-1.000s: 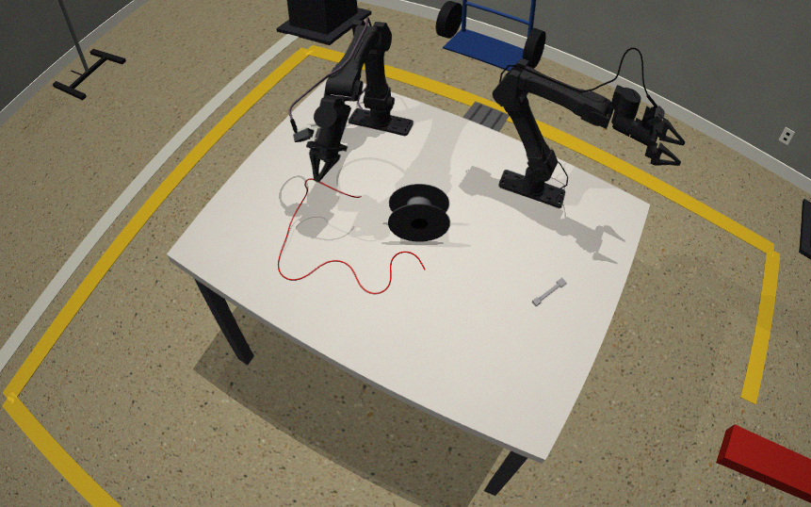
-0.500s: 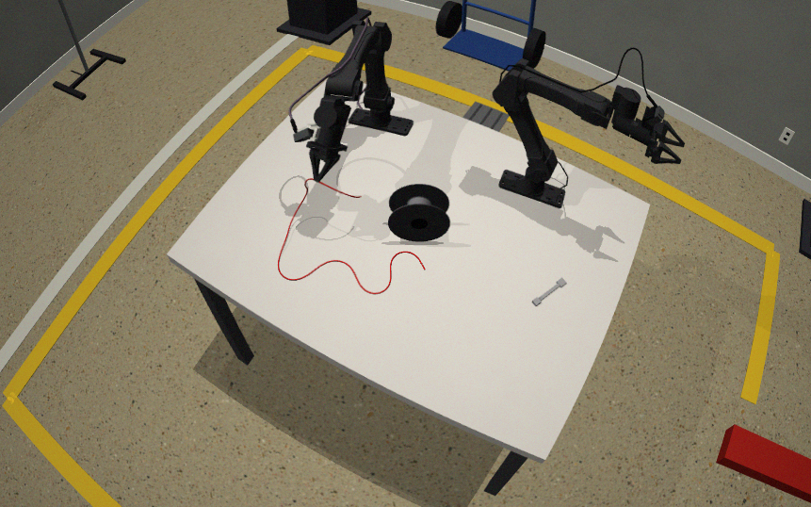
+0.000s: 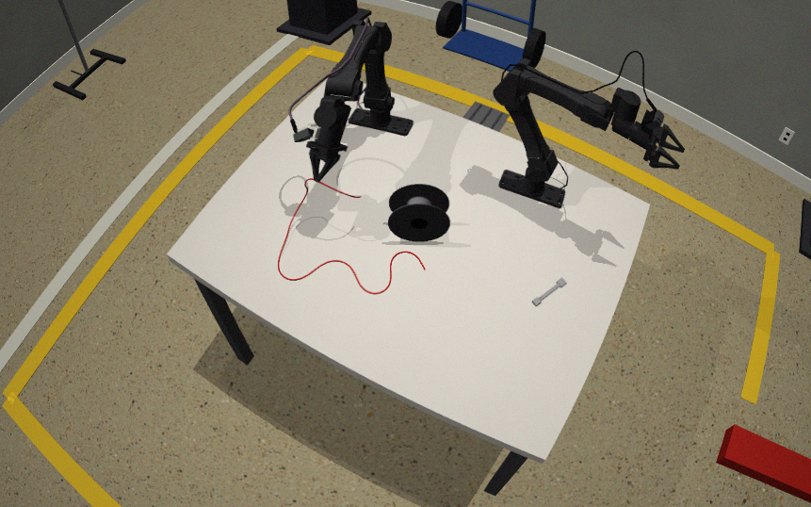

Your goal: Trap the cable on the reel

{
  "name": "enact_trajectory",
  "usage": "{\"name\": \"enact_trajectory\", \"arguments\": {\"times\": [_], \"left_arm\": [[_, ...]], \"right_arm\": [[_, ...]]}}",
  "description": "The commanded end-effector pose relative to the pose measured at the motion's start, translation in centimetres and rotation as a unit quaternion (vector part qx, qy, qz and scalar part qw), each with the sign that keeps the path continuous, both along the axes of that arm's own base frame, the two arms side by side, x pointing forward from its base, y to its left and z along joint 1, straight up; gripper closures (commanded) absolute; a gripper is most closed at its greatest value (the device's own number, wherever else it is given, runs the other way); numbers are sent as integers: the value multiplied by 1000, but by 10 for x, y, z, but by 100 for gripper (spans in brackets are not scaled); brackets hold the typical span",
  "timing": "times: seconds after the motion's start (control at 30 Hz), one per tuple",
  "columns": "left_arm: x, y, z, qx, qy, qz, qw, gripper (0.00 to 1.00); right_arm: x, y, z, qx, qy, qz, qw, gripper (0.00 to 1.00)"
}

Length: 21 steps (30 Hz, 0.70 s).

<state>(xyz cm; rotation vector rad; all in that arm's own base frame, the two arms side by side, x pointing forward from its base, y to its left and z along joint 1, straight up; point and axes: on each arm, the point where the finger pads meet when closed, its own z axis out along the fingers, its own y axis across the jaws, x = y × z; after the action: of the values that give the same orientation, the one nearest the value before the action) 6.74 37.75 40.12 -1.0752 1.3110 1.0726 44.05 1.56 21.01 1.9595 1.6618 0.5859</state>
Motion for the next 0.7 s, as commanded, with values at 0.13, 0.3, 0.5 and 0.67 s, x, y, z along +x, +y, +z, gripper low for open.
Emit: {"name": "enact_trajectory", "arguments": {"times": [0.13,0.3,0.5,0.67], "left_arm": [[33,-1,-25,-33,22,-54,998,25],[59,-7,-38,-48,36,-96,994,25],[107,-27,-48,-58,60,-178,980,25],[153,-54,-63,-69,86,-261,959,25]], "right_arm": [[-1,-7,28,-8,-31,-7,999,100],[-1,-7,28,-8,-31,-7,999,100],[-1,-7,28,-8,-31,-7,999,100],[-1,-7,28,-8,-31,-7,999,100]]}}
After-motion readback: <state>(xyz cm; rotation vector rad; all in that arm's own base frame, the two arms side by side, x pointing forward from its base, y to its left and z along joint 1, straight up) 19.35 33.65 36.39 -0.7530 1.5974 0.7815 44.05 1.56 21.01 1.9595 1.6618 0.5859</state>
